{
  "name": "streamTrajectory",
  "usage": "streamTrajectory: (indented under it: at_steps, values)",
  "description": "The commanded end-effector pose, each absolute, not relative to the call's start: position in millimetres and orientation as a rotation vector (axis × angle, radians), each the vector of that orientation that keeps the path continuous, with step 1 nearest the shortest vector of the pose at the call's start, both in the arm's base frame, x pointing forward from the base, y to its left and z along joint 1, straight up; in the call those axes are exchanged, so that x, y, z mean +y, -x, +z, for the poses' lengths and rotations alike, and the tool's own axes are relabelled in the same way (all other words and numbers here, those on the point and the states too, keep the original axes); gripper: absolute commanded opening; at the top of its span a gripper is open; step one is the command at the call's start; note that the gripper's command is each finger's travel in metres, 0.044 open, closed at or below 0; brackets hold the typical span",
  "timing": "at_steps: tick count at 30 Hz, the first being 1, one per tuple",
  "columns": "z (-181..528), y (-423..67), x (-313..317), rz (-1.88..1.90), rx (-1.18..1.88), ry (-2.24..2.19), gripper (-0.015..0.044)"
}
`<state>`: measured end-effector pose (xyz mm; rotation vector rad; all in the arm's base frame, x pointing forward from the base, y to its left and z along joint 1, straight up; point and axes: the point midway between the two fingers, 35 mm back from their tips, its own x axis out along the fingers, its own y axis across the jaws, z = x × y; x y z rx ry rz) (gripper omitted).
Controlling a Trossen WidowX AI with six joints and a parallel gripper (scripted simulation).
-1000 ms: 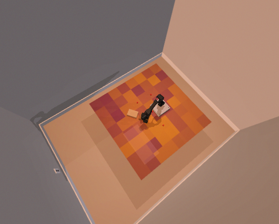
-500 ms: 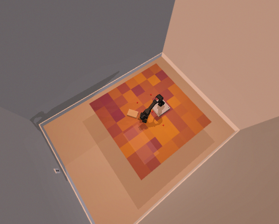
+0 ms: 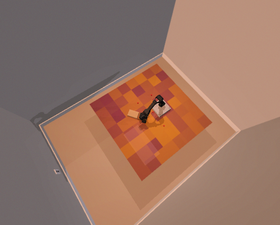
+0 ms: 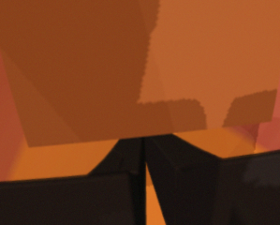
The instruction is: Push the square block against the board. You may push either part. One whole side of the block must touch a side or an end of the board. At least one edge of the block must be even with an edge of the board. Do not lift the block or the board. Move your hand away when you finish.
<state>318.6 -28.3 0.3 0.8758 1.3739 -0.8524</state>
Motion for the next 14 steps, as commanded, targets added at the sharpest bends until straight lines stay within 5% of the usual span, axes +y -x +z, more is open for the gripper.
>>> streamTrajectory:
  at_steps: [1, 14]
  values:
    - [1.5, -322.0, -33.7, -0.852, 1.368, -0.873, 0.0000]
    - [1.4, -321.7, -32.3, -0.852, 1.368, -0.873, 0.0000]
